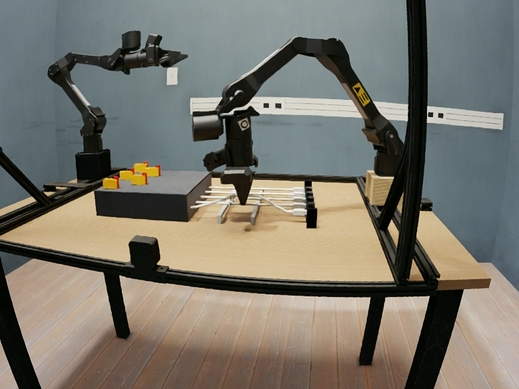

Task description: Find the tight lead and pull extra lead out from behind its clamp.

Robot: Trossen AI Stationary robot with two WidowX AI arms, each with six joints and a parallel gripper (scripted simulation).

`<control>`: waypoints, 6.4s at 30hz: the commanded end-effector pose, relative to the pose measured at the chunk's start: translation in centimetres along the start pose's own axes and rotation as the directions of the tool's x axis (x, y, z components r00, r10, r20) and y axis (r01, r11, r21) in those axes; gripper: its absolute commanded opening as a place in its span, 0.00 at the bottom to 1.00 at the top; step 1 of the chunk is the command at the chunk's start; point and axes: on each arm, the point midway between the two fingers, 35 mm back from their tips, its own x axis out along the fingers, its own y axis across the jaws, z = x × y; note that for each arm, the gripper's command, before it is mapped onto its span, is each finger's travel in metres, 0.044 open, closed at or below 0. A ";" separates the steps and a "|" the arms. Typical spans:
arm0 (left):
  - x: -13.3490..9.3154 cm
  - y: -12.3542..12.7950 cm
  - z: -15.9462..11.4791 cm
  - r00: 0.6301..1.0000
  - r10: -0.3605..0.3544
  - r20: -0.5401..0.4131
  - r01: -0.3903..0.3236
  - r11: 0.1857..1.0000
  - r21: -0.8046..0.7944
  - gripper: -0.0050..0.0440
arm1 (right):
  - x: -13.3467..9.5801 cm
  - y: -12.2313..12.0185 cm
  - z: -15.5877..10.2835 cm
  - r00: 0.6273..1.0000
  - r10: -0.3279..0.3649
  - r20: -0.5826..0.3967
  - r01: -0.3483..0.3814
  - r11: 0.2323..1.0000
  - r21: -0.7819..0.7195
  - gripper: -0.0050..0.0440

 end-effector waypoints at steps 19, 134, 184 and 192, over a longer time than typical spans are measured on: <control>-0.1 0.0 0.7 1.000 0.000 0.016 0.000 1.000 0.000 1.00 | 2.6 0.2 0.6 1.000 0.009 0.026 -0.009 1.000 0.000 0.00; -0.1 0.0 0.7 1.000 0.000 0.016 0.000 1.000 0.000 1.00 | 3.3 -4.6 1.2 0.998 0.025 0.058 -0.025 1.000 -0.002 0.53; -0.1 0.0 0.7 1.000 0.000 0.016 0.000 1.000 0.000 1.00 | -1.0 -4.7 1.2 0.997 0.026 0.071 -0.027 1.000 0.001 0.00; -0.1 0.0 0.7 1.000 0.000 0.016 0.000 1.000 0.000 1.00 | -1.0 -4.7 1.2 0.997 0.026 0.071 -0.027 1.000 0.001 0.00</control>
